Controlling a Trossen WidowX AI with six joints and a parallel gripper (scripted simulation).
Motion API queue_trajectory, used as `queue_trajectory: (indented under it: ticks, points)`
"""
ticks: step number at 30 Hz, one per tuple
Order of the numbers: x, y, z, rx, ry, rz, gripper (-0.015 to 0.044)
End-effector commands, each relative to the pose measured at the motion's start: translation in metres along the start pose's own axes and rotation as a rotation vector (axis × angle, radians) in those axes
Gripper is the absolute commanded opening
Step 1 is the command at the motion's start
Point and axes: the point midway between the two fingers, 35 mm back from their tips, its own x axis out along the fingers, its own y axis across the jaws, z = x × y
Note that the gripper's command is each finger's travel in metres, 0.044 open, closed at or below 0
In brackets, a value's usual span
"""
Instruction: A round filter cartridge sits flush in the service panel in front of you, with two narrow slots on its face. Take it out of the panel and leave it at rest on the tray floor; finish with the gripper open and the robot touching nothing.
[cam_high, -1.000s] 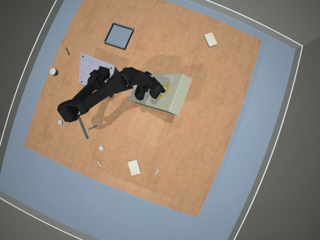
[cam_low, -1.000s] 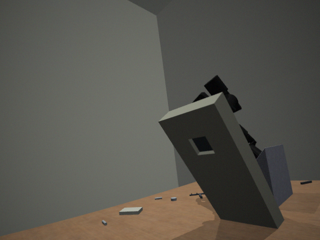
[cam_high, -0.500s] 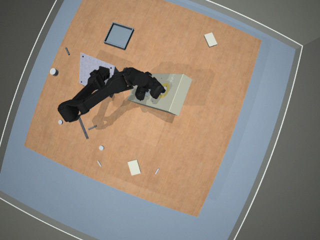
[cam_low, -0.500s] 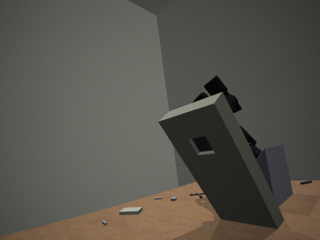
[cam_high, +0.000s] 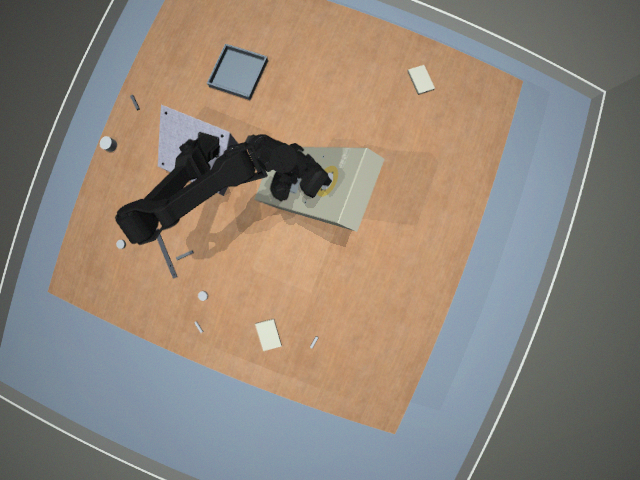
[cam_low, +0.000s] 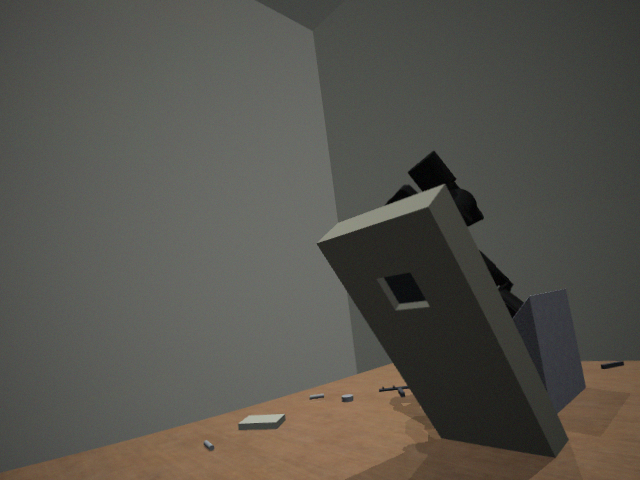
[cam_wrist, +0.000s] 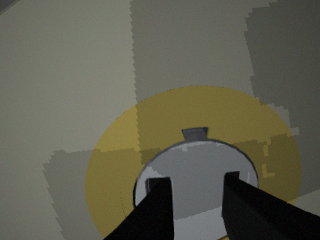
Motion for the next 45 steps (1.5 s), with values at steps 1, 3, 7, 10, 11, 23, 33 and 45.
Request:
queue_trajectory:
  ticks: [1,3,7,10,11,23,33,45]
  points:
    - [0.0024,-0.0003,0.0004,-0.048,0.003,-0.003,0.0]
    - [0.0033,-0.0006,0.0005,-0.107,0.004,-0.005,0.0]
    - [0.0043,-0.0009,0.0006,-0.233,0.005,-0.006,0.0]
    - [0.0046,-0.0009,0.0007,-0.333,0.005,-0.006,0.0]
    - [0.0047,-0.0009,0.0007,-0.367,0.005,-0.006,0.0]
    - [0.0048,-0.001,0.0007,-0.781,0.007,-0.005,0.0]
    - [0.0046,-0.001,0.0007,-1.13,0.008,-0.004,0.0]
    - [0.0043,-0.0009,0.0007,-1.549,0.009,-0.002,0.0]
